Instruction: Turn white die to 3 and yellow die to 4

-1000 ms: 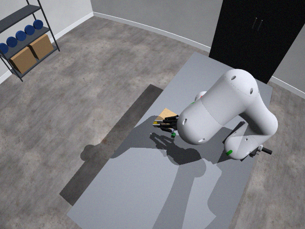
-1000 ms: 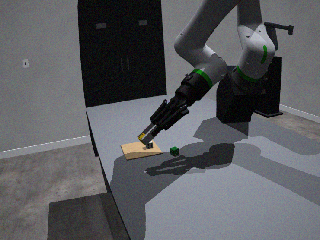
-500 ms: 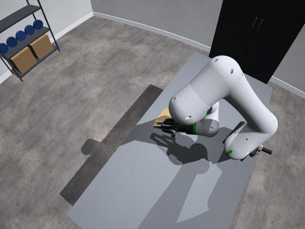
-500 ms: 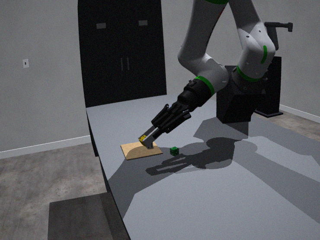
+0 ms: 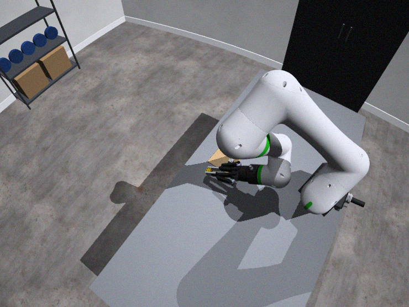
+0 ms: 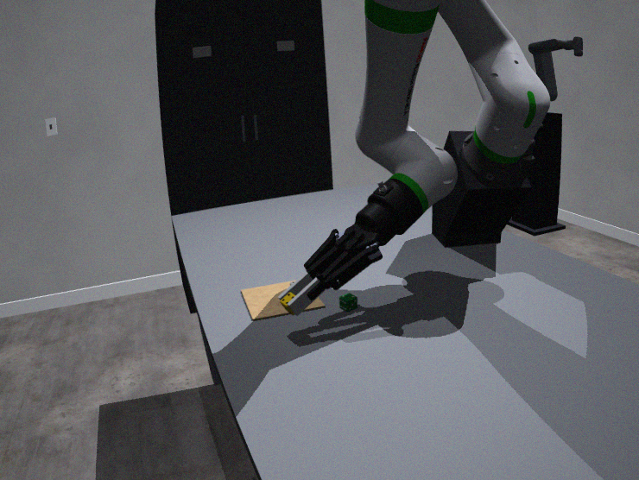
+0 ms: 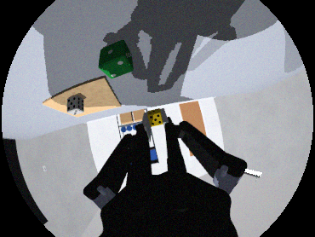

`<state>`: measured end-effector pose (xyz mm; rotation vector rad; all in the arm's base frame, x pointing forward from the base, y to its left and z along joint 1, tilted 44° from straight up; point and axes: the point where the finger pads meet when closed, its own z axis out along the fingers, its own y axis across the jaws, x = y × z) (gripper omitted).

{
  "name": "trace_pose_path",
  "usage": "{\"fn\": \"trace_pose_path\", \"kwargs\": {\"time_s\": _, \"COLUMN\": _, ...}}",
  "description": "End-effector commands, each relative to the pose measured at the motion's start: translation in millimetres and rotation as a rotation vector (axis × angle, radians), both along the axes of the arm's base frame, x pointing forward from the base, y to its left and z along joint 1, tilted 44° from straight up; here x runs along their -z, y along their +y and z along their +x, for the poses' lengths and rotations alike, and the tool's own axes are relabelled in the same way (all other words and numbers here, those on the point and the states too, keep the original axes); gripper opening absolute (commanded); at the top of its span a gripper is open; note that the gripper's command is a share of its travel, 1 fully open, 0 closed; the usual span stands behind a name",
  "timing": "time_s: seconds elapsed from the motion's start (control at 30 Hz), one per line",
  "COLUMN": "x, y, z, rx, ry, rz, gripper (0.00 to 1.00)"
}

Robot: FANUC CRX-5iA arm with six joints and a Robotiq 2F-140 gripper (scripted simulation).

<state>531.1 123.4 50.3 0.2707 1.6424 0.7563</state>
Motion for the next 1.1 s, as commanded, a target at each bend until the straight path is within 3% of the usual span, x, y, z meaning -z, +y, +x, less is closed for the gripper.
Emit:
{"fn": "trace_pose_path", "kwargs": {"time_s": 0.0, "x": 7.4, "y": 7.0, "z": 3.2, "rx": 0.001, "ry": -0.003, "rz": 0.001, "gripper": 0.13}}
{"fn": "trace_pose_path", "kwargs": {"time_s": 0.3, "x": 19.8, "y": 18.2, "z": 7.2, "rx": 0.001, "ry": -0.003, "rz": 0.001, "gripper": 0.13}}
{"fn": "trace_pose_path", "kwargs": {"time_s": 1.07, "x": 20.1, "y": 18.5, "z": 7.3, "rx": 0.001, "ry": -0.003, "rz": 0.001, "gripper": 0.13}}
